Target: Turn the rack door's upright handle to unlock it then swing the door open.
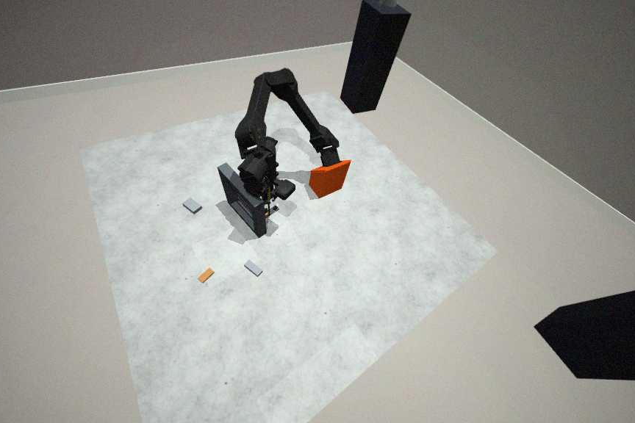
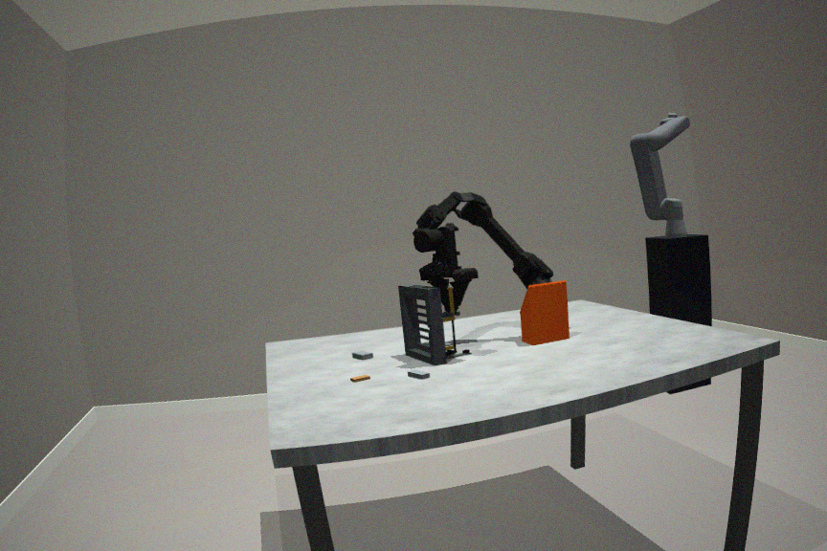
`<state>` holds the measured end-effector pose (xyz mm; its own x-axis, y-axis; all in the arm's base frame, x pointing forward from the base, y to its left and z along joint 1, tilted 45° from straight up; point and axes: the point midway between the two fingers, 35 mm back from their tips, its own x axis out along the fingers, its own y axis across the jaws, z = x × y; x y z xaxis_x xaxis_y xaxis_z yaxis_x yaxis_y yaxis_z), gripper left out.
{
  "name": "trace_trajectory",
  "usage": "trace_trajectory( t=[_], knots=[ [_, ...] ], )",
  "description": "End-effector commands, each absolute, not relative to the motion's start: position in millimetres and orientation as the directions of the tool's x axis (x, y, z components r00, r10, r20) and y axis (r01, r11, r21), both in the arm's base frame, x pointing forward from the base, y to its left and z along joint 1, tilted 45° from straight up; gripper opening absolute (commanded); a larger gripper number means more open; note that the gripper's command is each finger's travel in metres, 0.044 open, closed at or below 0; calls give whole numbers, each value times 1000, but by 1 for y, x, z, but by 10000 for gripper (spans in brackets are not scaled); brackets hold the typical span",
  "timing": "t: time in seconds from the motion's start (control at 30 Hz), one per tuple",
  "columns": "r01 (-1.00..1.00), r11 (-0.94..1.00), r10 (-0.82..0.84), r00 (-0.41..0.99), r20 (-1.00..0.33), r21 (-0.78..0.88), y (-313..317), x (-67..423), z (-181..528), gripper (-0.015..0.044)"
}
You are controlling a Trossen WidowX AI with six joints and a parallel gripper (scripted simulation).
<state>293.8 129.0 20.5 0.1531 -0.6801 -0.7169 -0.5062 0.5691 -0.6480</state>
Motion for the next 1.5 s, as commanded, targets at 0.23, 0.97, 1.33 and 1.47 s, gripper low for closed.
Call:
trace_trajectory(
  t=[0.23, 0.97, 1.33, 1.47],
  knots=[
    [-25, 722, -680, 157, -716, -691, 129, 294, 21, 290],
    [864, 446, -680, 157, -716, -235, 129, 294, 21, 290],
    [979, 204, -680, 156, -716, 20, 129, 294, 21, 290],
    [979, 204, -680, 156, -716, 20, 129, 294, 21, 290]
  ],
)
